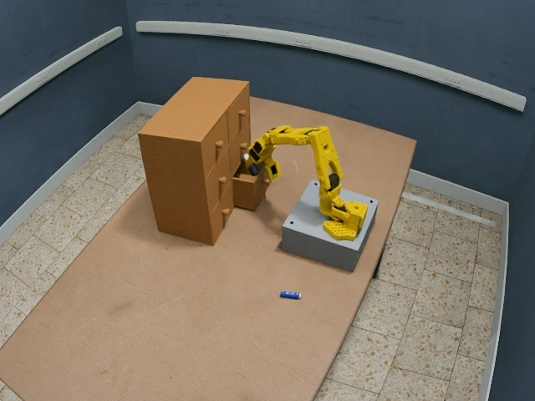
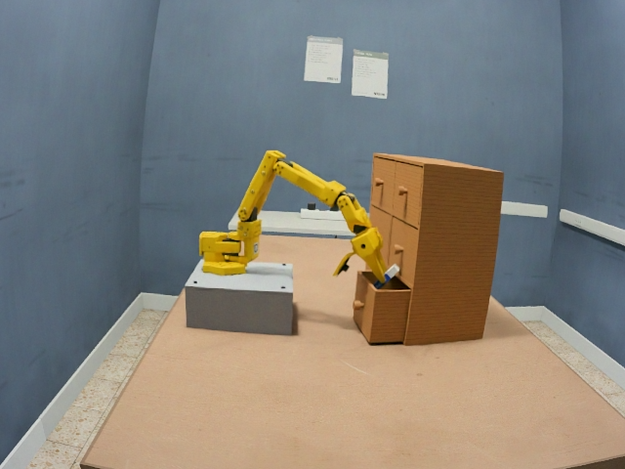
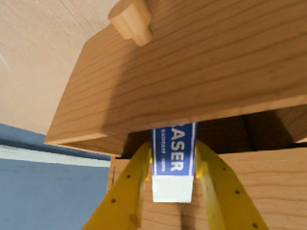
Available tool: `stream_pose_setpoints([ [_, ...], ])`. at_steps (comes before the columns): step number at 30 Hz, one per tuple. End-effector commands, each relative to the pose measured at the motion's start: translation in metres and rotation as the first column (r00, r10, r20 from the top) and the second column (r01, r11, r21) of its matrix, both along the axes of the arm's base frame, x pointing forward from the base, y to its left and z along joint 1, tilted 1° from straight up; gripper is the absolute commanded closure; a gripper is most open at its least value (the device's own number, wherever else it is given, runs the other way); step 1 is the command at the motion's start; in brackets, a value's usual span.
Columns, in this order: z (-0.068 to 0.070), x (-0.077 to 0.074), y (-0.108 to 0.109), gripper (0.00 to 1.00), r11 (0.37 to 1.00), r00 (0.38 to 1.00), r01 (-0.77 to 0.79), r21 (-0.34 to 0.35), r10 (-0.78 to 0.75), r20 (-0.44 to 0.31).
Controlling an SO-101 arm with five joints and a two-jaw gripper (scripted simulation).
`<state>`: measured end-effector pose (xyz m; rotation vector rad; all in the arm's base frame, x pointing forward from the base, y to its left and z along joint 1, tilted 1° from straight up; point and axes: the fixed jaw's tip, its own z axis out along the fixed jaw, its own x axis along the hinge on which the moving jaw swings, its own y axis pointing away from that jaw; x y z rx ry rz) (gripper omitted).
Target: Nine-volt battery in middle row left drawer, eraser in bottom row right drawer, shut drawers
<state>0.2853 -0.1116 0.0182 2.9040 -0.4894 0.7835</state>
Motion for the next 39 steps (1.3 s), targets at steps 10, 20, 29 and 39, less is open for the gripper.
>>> stream_pose_setpoints([
  [10, -0.0066, -0.0024, 0.0019, 1.00, 1.000, 1.000, -0.006, 0.004, 0.006, -0.014],
  [20, -0.0066, -0.0024, 0.0019, 0.95, 1.000, 1.000, -0.006, 0.004, 0.006, -0.014],
  [29, -0.0066, -0.0024, 0.0019, 0.86, 1.000, 1.000, -0.006, 0.004, 0.006, -0.014],
  [39, -0.0066, -0.0024, 0.0019, 0.81, 1.000, 1.000, -0.006, 0.004, 0.006, -0.014],
])
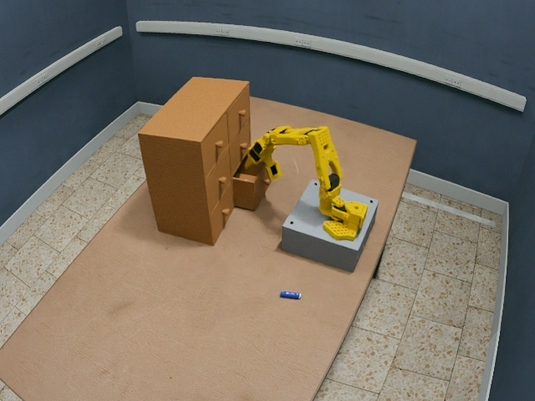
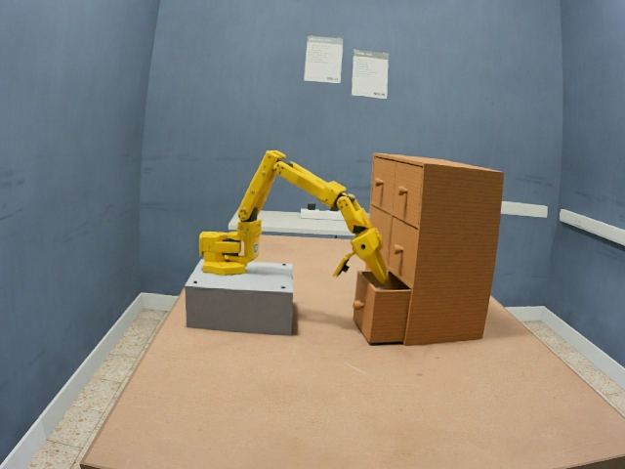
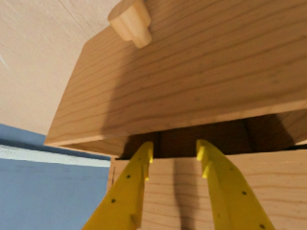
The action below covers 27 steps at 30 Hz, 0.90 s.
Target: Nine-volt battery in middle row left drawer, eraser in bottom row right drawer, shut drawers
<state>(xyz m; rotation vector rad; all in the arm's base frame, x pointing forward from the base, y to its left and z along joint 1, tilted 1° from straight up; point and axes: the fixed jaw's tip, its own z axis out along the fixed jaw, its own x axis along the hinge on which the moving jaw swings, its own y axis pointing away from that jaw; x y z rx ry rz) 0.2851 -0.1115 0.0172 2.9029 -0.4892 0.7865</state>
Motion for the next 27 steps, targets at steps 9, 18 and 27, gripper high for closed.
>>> stream_pose_setpoints([
  [9, -0.0056, -0.0023, 0.0018, 0.77, 1.000, 1.000, -0.006, 0.005, 0.006, -0.016],
  [18, -0.0056, -0.0023, 0.0018, 0.72, 1.000, 1.000, -0.006, 0.005, 0.006, -0.016],
  [27, -0.0056, -0.0023, 0.0018, 0.69, 1.000, 1.000, -0.006, 0.005, 0.006, -0.016],
])
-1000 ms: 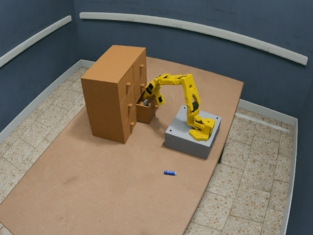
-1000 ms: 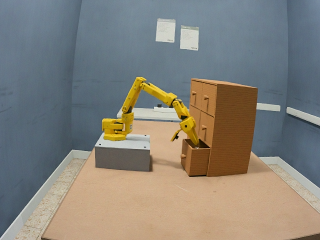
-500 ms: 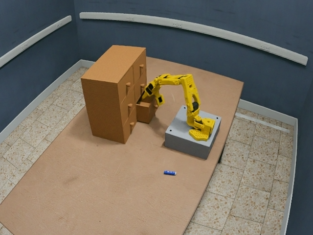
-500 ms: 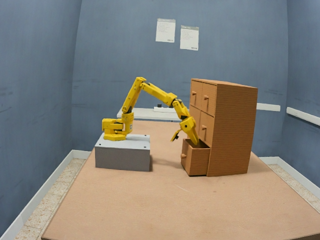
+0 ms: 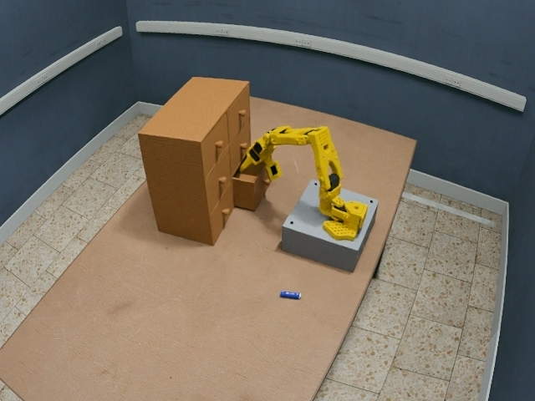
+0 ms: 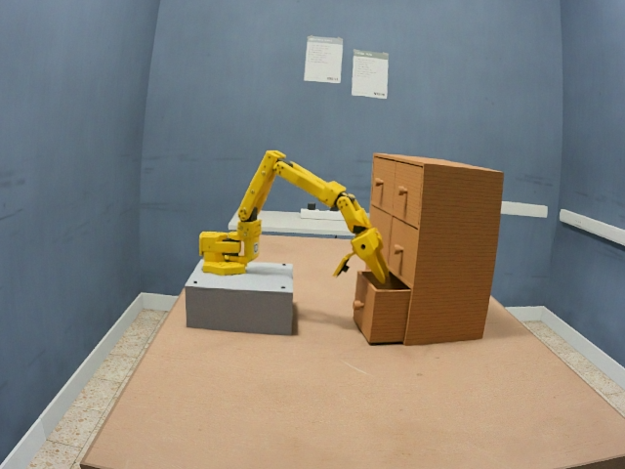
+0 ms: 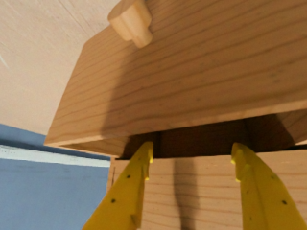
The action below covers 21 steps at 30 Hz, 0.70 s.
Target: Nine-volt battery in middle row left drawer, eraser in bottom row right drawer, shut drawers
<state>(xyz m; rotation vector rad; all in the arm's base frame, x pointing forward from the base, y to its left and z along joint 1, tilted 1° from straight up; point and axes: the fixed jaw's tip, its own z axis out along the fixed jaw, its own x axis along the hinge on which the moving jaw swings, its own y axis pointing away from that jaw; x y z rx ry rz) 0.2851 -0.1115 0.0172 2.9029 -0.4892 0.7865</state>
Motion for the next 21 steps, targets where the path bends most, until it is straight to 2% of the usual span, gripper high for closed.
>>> stream_pose_setpoints([
  [1, -0.003, -0.002, 0.002, 0.69, 1.000, 1.000, -0.004, 0.006, 0.004, -0.015],
  [14, 0.029, -0.002, 0.002, 0.69, 1.000, 1.000, 0.022, 0.021, -0.021, -0.011],
  [21, 0.030, -0.002, 0.002, 0.69, 1.000, 1.000, 0.023, 0.021, -0.022, -0.011],
])
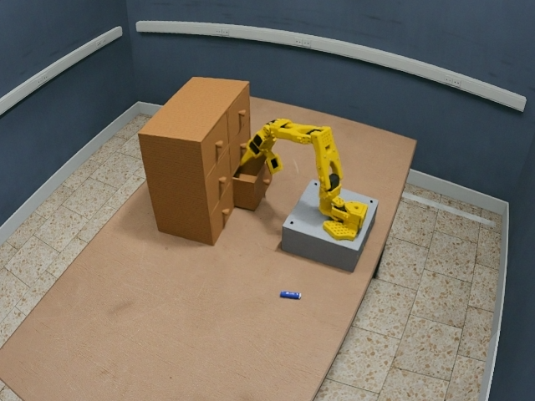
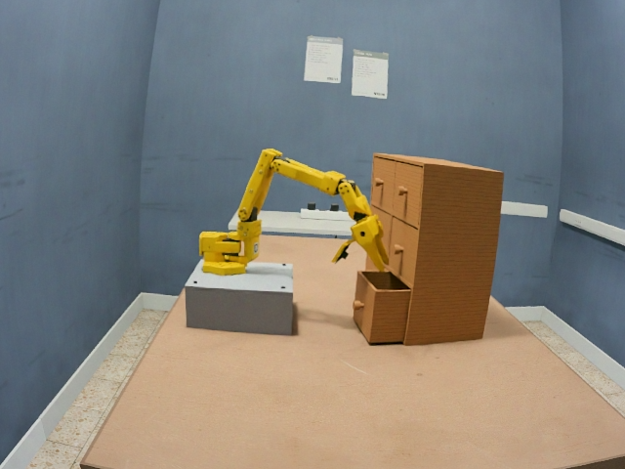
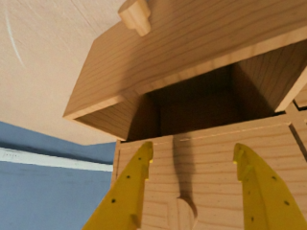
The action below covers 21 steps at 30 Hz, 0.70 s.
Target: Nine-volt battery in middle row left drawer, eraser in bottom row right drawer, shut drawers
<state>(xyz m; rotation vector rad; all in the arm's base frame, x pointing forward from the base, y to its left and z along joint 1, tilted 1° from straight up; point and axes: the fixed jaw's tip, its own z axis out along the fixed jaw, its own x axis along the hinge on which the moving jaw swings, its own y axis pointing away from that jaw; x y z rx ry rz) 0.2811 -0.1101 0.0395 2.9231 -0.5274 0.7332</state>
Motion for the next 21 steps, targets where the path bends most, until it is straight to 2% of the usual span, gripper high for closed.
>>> stream_pose_setpoints([
  [1, 0.008, 0.002, 0.001, 0.69, 1.000, 1.000, 0.002, -0.003, -0.002, 0.023],
  [13, 0.008, 0.002, 0.001, 0.69, 1.000, 1.000, 0.002, -0.003, -0.002, 0.023],
  [21, 0.015, -0.015, 0.007, 0.69, 1.000, 1.000, 0.005, -0.002, -0.005, 0.023],
])
